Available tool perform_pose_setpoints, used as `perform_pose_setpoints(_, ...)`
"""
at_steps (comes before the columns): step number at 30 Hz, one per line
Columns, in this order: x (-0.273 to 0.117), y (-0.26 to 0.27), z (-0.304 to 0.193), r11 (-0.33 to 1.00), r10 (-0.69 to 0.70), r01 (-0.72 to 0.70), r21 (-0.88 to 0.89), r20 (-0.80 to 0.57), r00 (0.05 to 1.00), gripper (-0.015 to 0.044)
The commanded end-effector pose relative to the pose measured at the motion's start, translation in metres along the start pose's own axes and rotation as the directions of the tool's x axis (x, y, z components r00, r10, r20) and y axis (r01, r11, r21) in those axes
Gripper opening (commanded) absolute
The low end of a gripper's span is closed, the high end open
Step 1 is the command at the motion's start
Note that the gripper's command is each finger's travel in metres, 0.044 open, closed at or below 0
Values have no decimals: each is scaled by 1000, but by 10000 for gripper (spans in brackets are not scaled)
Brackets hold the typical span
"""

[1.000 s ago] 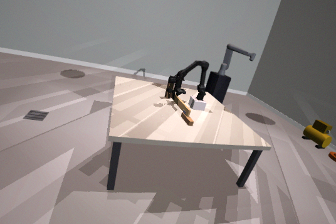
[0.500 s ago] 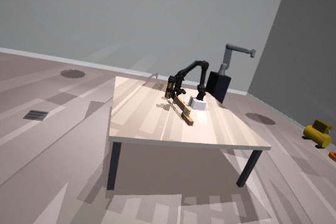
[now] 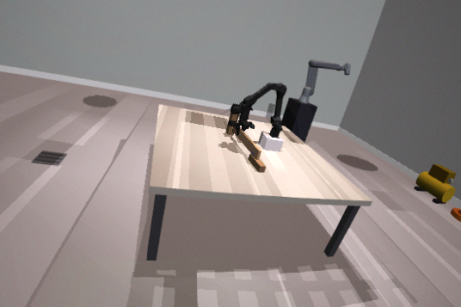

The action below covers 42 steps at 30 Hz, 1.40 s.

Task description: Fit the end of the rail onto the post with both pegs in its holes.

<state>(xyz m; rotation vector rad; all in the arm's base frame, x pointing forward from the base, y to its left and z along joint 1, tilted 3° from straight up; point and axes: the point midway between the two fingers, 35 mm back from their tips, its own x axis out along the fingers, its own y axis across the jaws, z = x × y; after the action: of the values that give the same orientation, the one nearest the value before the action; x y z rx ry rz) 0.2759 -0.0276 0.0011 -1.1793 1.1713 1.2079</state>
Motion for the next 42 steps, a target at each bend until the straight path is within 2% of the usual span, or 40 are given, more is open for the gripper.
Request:
perform_pose_setpoints(1, -1, -1, -2, 1000, -3, 3, -2, 1, 1000, 0)
perform_pose_setpoints(42, -1, -1, -15, 1000, -3, 3, -2, 0, 1000, 0)
